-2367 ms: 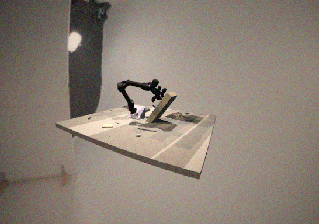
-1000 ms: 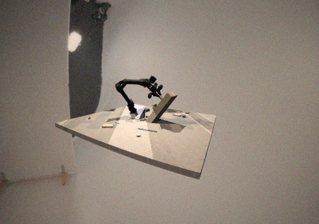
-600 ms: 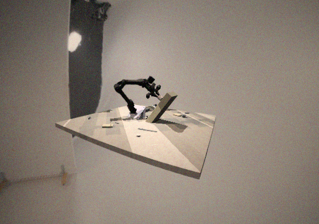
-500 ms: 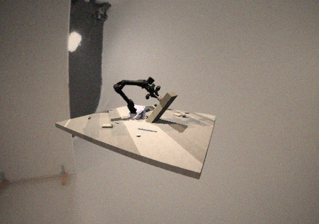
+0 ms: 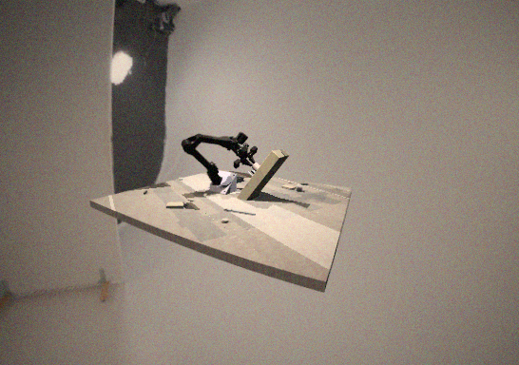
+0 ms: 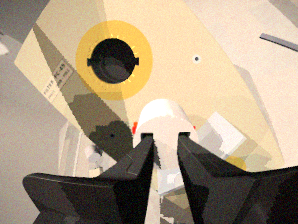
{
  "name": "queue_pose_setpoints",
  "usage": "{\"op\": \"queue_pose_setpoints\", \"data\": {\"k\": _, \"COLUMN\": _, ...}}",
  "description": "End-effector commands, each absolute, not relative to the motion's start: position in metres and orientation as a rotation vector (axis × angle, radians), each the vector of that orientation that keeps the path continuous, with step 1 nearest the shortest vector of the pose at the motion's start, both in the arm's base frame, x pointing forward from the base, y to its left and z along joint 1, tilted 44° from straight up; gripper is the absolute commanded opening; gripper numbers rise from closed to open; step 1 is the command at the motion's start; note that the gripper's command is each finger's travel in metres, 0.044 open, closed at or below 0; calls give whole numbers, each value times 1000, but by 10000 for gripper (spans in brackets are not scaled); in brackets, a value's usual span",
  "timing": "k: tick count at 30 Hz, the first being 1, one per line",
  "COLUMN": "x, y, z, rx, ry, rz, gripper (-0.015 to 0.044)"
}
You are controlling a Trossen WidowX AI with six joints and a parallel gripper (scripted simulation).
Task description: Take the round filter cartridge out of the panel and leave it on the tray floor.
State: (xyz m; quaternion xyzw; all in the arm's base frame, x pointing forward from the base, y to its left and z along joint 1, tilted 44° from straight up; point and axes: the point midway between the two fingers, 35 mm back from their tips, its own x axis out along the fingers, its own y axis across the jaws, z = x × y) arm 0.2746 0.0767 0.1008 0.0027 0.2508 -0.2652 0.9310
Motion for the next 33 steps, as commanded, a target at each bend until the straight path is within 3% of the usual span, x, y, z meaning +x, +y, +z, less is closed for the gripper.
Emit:
{"op": "queue_pose_setpoints", "data": {"k": 1, "x": 276, "y": 78, "z": 102, "rx": 8, "ry": 512, "rz": -542, "gripper": 53}}
{"op": "queue_pose_setpoints", "data": {"k": 3, "x": 276, "y": 78, "z": 102, "rx": 8, "ry": 512, "rz": -542, "gripper": 93}}
{"op": "queue_pose_setpoints", "data": {"k": 14, "x": 273, "y": 75, "z": 100, "rx": 18, "ry": 503, "rz": -543, "gripper": 93}}
{"op": "queue_pose_setpoints", "data": {"k": 25, "x": 316, "y": 115, "z": 147, "rx": 19, "ry": 502, "rz": -543, "gripper": 93}}
{"op": "queue_pose_setpoints", "data": {"k": 33, "x": 324, "y": 157, "z": 193, "rx": 32, "ry": 498, "rz": -538, "gripper": 303}}
